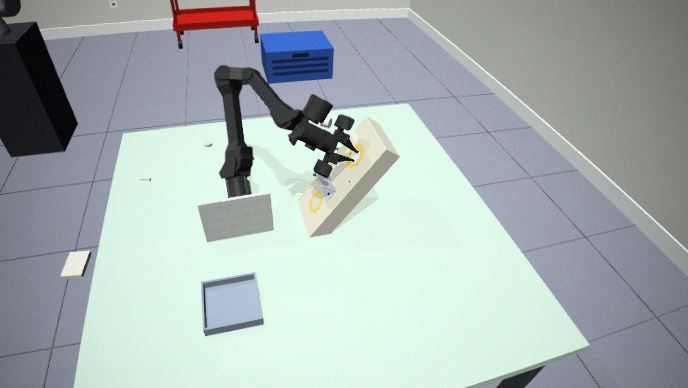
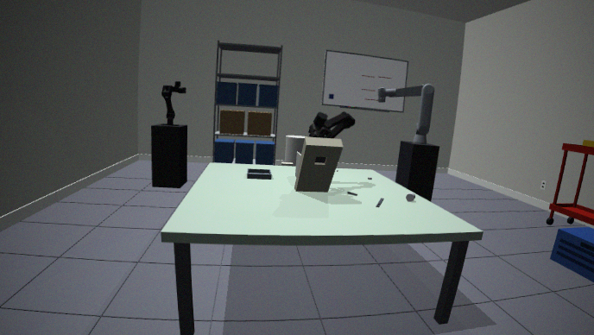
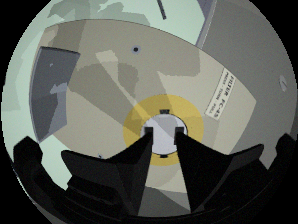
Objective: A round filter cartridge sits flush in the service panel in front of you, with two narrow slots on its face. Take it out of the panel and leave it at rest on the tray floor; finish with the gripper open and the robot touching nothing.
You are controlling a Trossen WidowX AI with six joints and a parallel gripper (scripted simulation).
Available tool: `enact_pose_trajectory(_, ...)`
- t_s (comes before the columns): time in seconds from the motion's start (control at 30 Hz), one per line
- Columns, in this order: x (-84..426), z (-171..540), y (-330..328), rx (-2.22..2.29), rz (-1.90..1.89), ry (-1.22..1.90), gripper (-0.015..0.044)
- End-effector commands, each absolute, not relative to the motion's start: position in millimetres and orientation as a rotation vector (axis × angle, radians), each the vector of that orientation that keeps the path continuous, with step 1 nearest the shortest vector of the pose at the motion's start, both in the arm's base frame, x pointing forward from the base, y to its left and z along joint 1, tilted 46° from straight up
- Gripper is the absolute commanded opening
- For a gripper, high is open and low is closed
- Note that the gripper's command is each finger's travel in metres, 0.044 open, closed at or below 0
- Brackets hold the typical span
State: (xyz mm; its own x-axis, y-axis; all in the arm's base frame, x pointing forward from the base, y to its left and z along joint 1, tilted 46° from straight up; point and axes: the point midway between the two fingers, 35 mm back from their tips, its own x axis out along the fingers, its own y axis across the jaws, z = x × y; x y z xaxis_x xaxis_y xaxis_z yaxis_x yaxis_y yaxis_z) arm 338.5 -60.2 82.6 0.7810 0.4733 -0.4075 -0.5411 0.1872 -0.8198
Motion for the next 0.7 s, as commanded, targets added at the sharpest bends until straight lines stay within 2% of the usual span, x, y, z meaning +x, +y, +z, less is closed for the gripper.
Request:
enact_pose_trajectory(0.0,339.8,82.3,-60.0,-1.181,0.712,0.071,0.0113)
enact_pose_trajectory(0.67,347.8,78.2,-55.1,-1.181,0.712,0.070,0.0113)
